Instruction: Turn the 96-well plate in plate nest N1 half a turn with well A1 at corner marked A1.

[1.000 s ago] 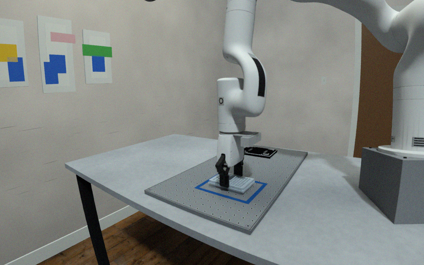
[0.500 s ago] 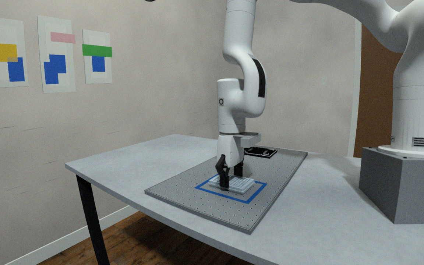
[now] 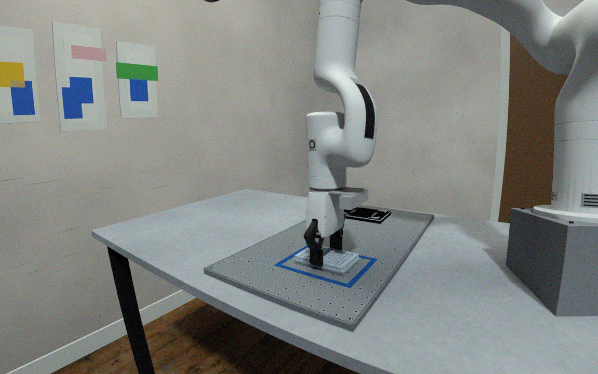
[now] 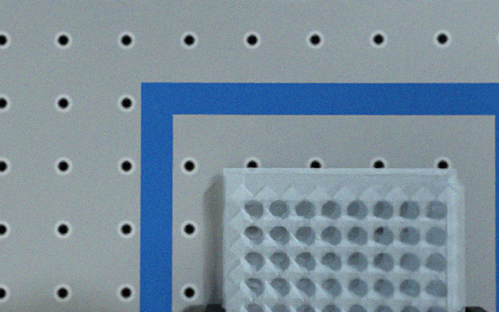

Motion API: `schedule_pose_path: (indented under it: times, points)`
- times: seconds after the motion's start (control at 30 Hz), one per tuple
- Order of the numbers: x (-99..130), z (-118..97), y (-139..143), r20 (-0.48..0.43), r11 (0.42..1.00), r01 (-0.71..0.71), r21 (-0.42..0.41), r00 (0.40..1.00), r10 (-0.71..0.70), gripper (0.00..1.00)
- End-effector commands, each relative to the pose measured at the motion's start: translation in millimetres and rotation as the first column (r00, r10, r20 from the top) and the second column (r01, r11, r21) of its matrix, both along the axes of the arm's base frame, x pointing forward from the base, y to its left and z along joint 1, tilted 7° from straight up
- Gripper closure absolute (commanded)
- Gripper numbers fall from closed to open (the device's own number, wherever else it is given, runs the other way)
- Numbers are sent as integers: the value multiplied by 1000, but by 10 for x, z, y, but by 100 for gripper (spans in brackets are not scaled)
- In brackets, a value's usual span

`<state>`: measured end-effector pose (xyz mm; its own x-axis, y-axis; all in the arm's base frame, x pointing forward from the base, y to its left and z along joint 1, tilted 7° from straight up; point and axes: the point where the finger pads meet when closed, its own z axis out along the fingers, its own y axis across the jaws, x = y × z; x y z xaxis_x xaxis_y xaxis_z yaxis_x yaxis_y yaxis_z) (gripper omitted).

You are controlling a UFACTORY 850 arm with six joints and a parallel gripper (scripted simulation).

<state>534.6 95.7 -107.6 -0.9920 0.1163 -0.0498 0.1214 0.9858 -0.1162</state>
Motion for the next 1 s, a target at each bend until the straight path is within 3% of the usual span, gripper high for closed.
schedule_pose_path:
  times: [0.0, 0.97]
  points:
    - [10, -1, 2, 2, 1000, 0, 0, 1000, 0, 100]
    - [11, -39, -2, 2, 1000, 0, 0, 1000, 0, 100]
